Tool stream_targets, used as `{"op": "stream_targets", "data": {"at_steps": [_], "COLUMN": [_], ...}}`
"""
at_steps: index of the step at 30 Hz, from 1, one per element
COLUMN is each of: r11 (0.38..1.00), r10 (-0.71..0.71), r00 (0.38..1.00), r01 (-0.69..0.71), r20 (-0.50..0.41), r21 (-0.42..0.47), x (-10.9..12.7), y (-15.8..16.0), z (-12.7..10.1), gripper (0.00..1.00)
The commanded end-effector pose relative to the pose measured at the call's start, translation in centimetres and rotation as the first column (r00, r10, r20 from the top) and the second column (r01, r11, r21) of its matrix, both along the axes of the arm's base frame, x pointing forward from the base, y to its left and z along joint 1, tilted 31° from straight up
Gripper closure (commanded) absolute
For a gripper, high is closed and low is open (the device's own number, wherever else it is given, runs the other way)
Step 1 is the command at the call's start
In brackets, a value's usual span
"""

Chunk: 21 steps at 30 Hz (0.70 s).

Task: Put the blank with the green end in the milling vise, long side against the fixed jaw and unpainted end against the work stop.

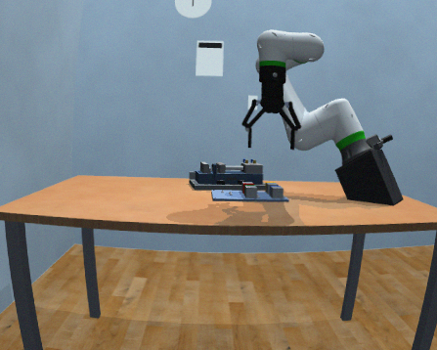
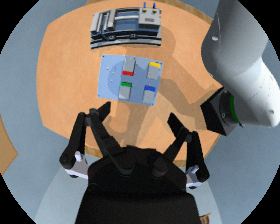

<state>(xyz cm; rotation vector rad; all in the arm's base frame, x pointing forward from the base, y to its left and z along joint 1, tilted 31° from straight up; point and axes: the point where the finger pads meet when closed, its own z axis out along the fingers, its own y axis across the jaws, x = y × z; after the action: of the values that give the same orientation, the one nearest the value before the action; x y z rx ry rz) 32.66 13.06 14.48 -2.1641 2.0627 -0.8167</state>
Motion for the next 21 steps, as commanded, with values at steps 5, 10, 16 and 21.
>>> {"op": "stream_targets", "data": {"at_steps": [5, 10, 16, 21], "r11": [1.000, 1.000, 1.000, 1.000], "r10": [0.001, 0.001, 0.001, 0.001], "r00": [1.000, 1.000, 1.000, 1.000], "r01": [-0.001, -0.001, -0.001, -0.001], "r20": [0.001, 0.001, 0.001, 0.001], "r21": [0.001, 0.001, 0.001, 0.001], "x": [1.1, 1.0, 1.1, 1.2], "y": [-0.9, -0.3, 0.6, 1.3], "z": [-2.0, -2.2, -2.6, -3.0], "gripper": [0.00, 0.00, 0.00, 0.00]}}
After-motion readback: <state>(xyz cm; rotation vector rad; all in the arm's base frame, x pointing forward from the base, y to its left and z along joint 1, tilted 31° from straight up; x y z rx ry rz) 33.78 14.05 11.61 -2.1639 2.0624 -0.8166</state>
